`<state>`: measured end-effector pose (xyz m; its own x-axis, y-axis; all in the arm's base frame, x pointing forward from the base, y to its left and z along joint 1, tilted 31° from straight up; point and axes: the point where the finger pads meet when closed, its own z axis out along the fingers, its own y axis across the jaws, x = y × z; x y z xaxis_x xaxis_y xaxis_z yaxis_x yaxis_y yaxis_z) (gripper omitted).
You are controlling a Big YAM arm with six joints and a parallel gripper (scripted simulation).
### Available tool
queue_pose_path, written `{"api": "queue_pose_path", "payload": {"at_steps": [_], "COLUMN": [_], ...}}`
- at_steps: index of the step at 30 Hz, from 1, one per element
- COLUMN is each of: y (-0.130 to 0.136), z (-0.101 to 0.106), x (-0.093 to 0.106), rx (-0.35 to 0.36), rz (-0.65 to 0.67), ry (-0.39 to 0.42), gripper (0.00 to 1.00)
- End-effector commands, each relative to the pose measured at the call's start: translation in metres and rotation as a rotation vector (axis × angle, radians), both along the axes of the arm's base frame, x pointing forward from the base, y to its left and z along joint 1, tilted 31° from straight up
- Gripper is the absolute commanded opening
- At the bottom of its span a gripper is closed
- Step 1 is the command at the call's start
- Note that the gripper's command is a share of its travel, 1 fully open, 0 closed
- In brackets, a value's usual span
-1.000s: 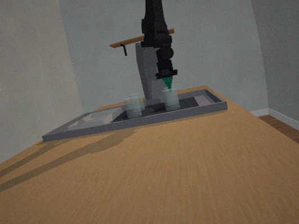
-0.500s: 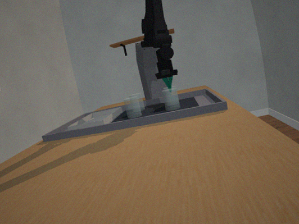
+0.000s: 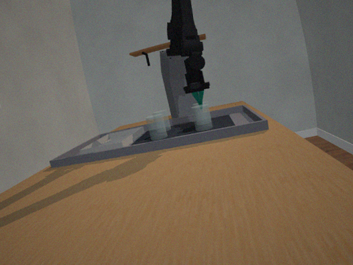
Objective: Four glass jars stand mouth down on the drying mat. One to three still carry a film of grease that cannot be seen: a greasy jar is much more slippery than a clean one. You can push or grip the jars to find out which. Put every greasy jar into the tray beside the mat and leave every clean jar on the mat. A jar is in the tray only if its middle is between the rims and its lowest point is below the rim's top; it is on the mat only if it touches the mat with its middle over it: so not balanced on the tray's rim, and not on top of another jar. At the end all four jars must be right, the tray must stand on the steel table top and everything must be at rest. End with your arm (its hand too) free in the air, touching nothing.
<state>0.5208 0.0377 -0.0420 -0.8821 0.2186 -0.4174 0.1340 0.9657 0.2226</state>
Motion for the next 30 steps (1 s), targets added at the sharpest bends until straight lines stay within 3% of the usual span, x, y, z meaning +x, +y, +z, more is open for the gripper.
{"api": "queue_pose_path", "payload": {"at_steps": [1, 30], "y": [-0.0024, -0.0032], "z": [0.0122, 0.0138], "x": [0.0264, 0.0295], "rx": [0.001, 0.001], "rz": [0.0, 0.0], "ry": [-0.044, -0.044], "gripper": [0.0, 0.0]}}
